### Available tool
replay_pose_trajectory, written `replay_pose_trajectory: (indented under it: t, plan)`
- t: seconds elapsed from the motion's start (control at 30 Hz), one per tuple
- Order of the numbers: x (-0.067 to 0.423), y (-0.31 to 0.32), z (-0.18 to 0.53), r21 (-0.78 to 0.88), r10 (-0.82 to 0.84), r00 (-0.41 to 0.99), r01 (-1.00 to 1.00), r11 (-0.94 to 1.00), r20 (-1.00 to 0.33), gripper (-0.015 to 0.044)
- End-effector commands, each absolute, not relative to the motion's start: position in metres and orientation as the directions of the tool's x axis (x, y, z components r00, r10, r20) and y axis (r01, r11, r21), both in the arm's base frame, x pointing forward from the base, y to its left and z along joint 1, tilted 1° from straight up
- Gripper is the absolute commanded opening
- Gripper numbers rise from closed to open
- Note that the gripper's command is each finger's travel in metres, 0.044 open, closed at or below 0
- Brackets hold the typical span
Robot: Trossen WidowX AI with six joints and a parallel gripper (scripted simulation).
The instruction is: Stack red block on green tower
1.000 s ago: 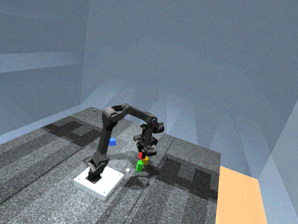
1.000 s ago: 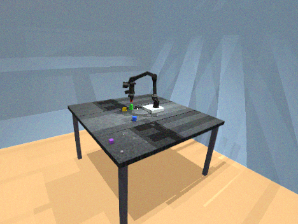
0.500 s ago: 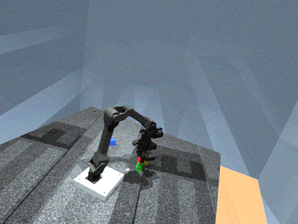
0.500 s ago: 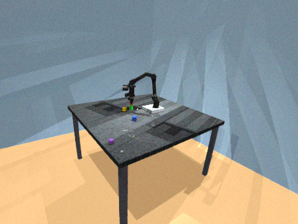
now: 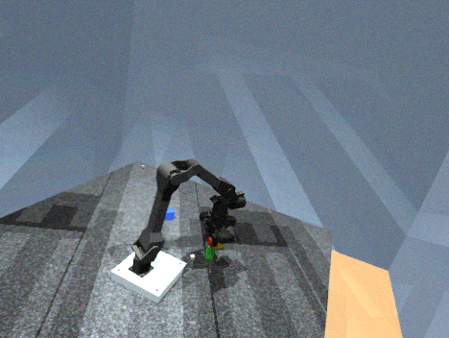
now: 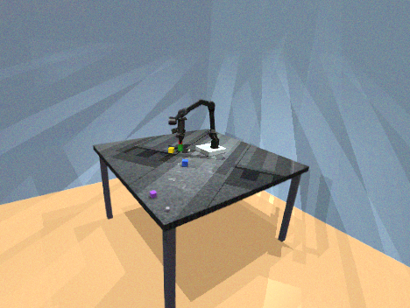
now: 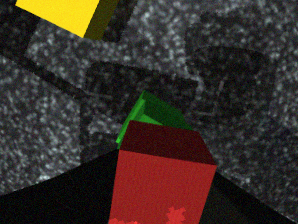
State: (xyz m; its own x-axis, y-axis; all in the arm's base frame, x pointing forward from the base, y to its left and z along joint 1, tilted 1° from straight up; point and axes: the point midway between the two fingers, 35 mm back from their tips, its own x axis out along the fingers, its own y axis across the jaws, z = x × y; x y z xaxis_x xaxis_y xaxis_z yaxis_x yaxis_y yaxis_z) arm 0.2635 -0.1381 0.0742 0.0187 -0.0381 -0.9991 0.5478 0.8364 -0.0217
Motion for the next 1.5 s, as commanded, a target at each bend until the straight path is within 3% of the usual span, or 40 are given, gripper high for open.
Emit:
replay_pose_trajectory:
  t: [0.0,0.5,1.07,1.47]
  plan:
    - [0.2639,-0.1378,0.0734,-0.018,-0.035,0.021,0.544,0.839,-0.999,0.0]
    - [0.264,-0.1376,0.0772,-0.018,-0.035,0.021,0.544,0.839,-0.999,0.0]
    - [0.2637,-0.1383,0.0736,-0.022,-0.038,0.019,0.548,0.836,-0.999,0.044]
    - [0.2637,-0.1383,0.0736,-0.022,-0.038,0.019,0.548,0.836,-0.999,0.044]
